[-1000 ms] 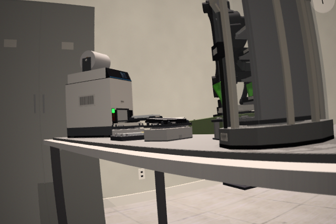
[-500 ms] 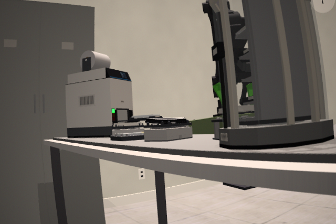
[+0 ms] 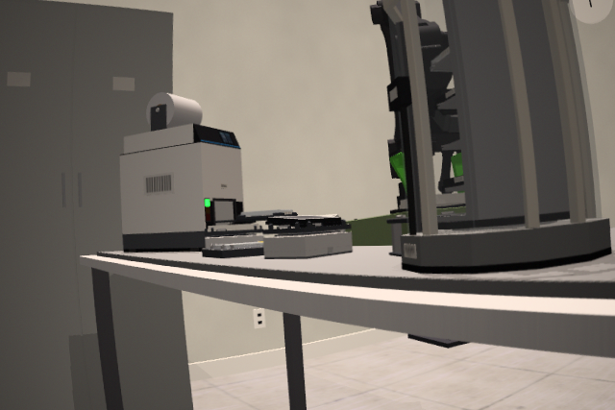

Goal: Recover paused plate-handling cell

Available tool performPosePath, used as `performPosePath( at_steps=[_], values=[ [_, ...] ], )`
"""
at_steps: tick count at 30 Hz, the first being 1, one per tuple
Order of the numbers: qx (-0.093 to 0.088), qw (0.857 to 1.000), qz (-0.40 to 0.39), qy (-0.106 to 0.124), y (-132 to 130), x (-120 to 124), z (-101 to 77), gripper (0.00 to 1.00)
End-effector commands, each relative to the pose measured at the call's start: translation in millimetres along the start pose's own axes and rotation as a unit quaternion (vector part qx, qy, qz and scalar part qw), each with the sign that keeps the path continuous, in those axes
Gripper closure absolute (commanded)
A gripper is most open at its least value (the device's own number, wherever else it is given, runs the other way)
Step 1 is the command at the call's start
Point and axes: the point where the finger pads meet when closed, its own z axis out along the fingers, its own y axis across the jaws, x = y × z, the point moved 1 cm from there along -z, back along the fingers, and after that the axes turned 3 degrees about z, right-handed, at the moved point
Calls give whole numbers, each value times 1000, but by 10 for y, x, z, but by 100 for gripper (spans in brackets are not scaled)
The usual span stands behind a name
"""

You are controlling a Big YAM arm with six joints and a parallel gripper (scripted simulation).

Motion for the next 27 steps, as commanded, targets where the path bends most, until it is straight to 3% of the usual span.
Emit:
performPosePath(
  at_steps=[1,27],
  values=[
    [-2,1000,-3,9,-40,52,167,20],
    [-2,1000,-3,10,-38,55,207,20]
  ],
)
